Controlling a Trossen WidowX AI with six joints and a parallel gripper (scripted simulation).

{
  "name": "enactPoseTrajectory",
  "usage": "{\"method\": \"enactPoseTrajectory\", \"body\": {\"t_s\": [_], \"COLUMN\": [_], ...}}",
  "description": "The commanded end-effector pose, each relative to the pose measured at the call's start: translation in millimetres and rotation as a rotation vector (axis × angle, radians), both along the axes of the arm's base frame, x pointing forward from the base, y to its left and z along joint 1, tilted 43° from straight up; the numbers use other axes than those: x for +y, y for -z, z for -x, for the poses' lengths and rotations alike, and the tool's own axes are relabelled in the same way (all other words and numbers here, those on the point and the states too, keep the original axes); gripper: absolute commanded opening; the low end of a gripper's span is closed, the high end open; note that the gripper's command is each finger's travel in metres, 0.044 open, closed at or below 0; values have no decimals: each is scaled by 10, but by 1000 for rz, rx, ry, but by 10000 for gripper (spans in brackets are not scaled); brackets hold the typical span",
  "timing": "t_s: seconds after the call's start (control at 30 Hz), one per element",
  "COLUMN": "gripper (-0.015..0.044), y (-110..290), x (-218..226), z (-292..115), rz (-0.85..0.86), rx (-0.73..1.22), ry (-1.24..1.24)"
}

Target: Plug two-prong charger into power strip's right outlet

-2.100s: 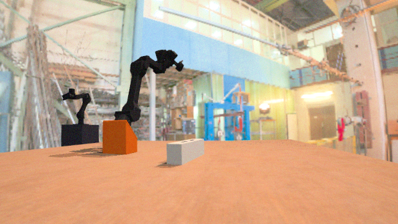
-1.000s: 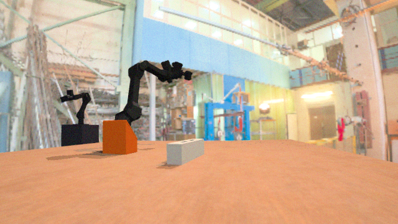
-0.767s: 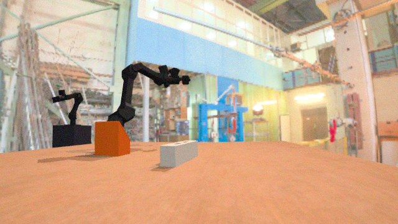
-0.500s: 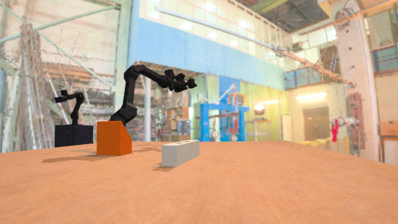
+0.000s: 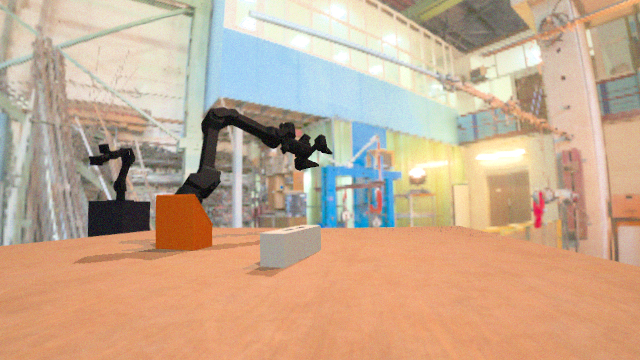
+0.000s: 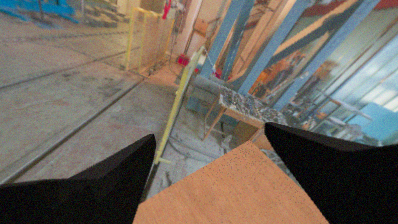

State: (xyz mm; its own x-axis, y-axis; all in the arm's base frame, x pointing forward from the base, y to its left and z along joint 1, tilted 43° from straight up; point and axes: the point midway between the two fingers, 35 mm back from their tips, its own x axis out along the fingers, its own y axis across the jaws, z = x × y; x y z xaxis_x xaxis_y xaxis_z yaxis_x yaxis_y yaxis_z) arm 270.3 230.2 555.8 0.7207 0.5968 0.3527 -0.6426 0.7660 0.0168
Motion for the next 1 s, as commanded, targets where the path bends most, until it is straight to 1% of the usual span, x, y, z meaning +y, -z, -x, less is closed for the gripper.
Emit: {"method": "enactPoseTrajectory", "body": {"t_s": [0.0, 0.2, 0.5, 0.73, 0.97], "gripper": [440, 440, 440, 440, 440], "y": [352, 840, 1589, 2164, 2713], "x": [-35, -107, -284, -493, -740], "z": [-221, -486, -785, -915, -948], "rz": [154, 359, 646, 840, 1002], "rx": [23, 63, 139, 210, 288], "ry": [68, 122, 129, 97, 31]}}
